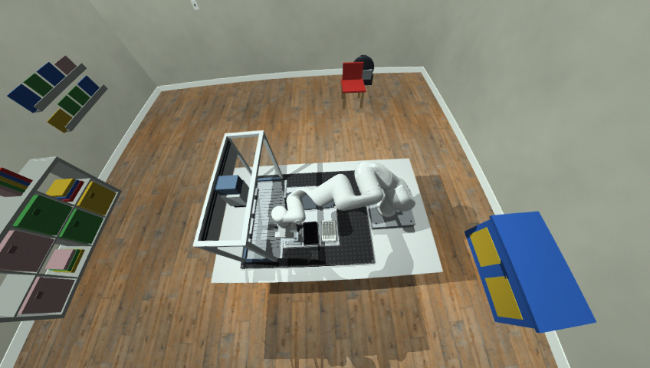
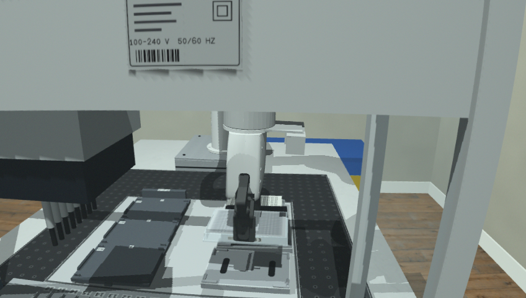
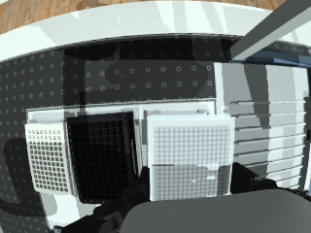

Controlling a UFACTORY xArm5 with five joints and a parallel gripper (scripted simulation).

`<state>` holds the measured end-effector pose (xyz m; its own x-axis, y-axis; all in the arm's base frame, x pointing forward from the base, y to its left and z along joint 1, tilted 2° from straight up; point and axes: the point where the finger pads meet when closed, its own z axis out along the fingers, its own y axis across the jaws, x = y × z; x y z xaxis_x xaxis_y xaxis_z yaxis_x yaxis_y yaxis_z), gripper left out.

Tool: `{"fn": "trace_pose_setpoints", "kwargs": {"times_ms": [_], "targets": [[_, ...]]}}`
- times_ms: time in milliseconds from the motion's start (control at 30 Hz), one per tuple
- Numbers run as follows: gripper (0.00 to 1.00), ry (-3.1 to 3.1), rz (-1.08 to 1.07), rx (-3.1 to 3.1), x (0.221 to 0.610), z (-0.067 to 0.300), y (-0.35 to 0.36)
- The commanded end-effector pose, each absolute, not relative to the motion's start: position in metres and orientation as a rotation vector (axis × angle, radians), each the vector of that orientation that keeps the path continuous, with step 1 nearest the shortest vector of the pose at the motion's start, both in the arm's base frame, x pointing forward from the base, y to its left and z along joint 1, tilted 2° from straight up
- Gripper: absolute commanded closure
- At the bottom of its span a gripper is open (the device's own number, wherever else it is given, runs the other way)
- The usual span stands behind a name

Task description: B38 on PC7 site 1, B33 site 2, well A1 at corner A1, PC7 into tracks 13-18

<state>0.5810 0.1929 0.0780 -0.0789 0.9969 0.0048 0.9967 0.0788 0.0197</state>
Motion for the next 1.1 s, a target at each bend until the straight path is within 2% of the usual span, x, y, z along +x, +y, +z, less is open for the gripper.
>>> {"fn": "trace_pose_setpoints", "kwargs": {"times_ms": [0,733,1067], "targets": [[1.0,2.307,0.048,2.132,0.583,0.086,0.193],[1.0,2.307,0.048,2.132,0.582,0.119,0.193],[1.0,2.342,0.048,2.093,0.581,0.119,0.188]]}}
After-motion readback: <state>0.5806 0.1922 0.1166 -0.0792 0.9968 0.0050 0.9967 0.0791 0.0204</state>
